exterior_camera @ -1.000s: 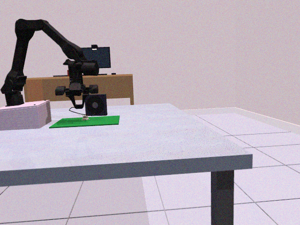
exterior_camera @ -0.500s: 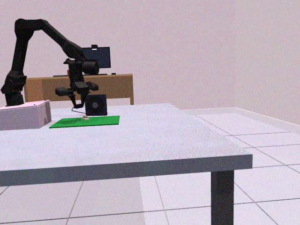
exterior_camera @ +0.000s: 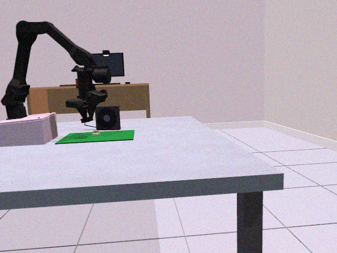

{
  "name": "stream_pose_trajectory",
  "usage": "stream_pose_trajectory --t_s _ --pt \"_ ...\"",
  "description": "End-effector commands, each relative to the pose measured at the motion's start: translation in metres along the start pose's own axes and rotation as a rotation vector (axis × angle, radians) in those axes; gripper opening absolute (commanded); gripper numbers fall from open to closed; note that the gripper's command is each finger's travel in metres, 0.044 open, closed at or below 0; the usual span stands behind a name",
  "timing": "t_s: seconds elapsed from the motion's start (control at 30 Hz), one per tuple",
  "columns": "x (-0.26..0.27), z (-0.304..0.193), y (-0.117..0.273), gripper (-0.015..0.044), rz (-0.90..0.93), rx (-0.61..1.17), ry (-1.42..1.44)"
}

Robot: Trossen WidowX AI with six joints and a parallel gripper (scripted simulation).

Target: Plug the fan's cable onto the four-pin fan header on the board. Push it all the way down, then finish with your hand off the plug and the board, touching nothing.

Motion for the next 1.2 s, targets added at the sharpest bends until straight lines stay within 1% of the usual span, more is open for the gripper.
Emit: stream_pose_trajectory --t_s 0.0,1.17 --pt "0.001 -0.003 -0.001 0.0000 -0.022 -0.002 0.148" --pt "0.018 -0.014 -0.002 0.0000 -0.151 0.044 1.351"
Point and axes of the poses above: the point midway between the two fingers, 35 mm back from their tips, its own y axis back along the fingers, its own x axis across the jaws, z = x × y, the point moved 9 cm from there along y, back along the fingers, and after that the axes turned 13 degrees about y, right-handed, at the moved point
